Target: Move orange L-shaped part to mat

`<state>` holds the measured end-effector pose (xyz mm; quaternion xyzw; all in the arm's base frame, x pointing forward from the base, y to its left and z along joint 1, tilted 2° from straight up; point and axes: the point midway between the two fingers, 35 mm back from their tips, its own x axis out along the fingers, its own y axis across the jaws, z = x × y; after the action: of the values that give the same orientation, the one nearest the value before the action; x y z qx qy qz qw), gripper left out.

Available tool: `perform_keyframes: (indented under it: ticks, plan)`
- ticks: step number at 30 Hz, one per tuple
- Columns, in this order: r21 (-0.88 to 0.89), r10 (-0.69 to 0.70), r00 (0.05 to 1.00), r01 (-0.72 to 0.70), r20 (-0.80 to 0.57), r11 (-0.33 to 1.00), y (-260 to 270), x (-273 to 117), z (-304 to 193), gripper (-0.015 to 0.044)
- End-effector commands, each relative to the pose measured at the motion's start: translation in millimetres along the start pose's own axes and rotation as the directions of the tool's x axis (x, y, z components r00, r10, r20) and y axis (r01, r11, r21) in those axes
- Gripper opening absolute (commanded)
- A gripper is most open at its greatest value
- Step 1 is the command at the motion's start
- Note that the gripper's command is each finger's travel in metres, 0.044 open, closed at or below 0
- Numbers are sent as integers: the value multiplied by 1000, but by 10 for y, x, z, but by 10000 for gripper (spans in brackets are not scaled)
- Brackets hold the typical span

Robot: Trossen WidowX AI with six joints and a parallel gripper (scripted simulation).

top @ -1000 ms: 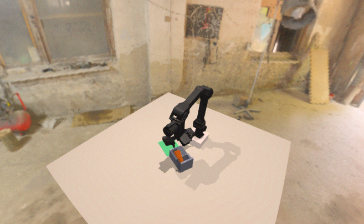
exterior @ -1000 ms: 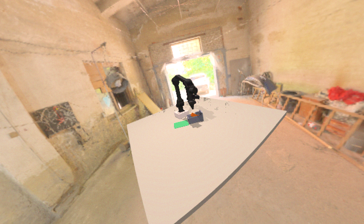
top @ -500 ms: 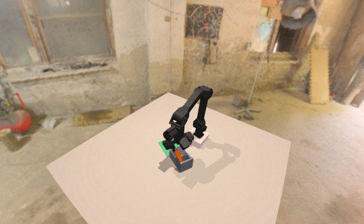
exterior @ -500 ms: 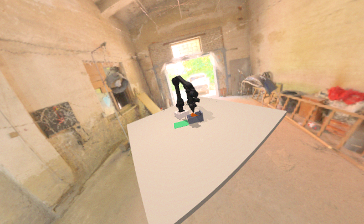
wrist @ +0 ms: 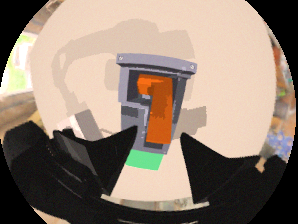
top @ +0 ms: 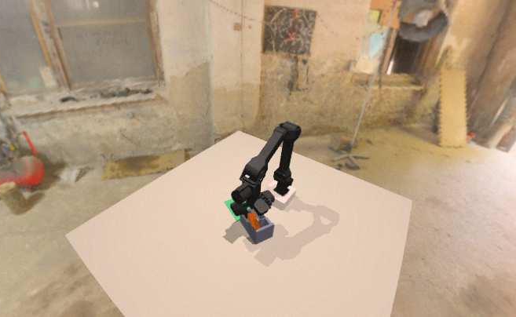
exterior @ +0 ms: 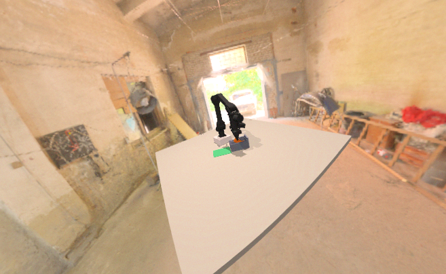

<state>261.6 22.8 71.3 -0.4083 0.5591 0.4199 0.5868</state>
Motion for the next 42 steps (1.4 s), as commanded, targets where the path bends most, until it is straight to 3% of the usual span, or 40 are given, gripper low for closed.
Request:
perform_keyframes:
  ticks: [1,13,18,28,31,42]
  plan:
    - [-2,5,1000,-5,-7,1000,6,80,-10,280]
    - [-2,5,1000,-5,-7,1000,17,231,-15,280]
    - [-2,3,1000,-3,-1,1000,15,196,-7,149]
    - [-2,3,1000,-3,-1,1000,15,196,-7,82]
    - [-2,3,1000,-3,-1,1000,15,196,-7,3]
    - [-2,3,1000,-3,-3,1000,13,130,-8,0]
